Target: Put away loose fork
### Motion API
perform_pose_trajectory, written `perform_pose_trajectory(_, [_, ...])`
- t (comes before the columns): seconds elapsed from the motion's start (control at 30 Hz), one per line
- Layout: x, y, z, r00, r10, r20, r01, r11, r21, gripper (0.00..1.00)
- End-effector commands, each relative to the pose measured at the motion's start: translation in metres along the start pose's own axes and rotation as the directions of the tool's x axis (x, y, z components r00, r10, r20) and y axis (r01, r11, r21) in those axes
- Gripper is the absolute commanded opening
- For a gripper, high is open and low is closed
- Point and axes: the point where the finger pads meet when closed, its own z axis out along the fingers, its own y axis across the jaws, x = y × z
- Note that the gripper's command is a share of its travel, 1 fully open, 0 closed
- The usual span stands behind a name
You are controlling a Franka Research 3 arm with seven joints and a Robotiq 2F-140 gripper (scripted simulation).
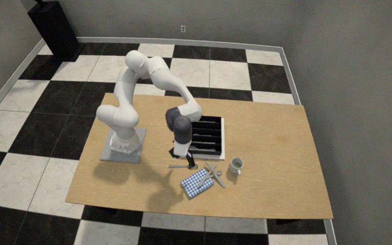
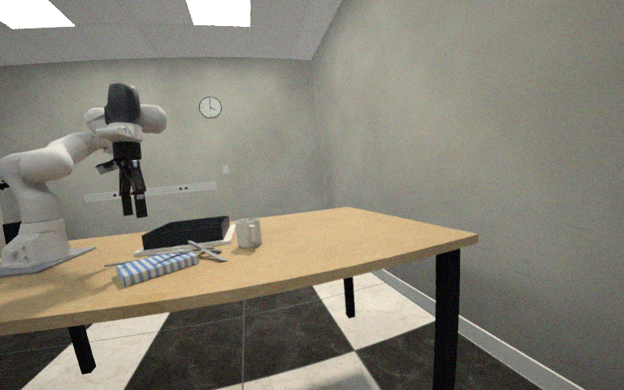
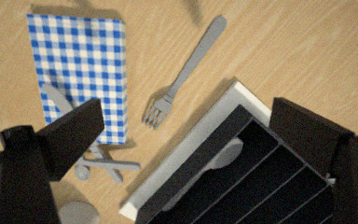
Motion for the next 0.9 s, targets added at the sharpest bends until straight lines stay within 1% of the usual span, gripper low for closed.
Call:
perform_pose_trajectory(0.0, [0.0025, -0.0034, 0.0008, 0.986, -0.166, -0.004, 0.166, 0.986, 0.01, 1.0])
perform_pose_trajectory(0.3, [0.0014, -0.0043, 0.003, 0.949, -0.315, -0.005, 0.315, 0.949, 0.01, 1.0])
perform_pose_trajectory(0.37, [0.0014, -0.0043, 0.003, 0.949, -0.315, -0.005, 0.315, 0.949, 0.01, 1.0])
perform_pose_trajectory(0.4, [0.0011, -0.0045, 0.0037, 0.934, -0.358, -0.006, 0.358, 0.934, 0.009, 1.0])
perform_pose_trajectory(0.63, [0.0003, -0.0052, 0.0054, 0.884, -0.467, -0.007, 0.467, 0.884, 0.009, 1.0])
perform_pose_trajectory(0.87, [-0.0005, -0.0058, 0.0072, 0.821, -0.571, -0.008, 0.571, 0.821, 0.008, 1.0])
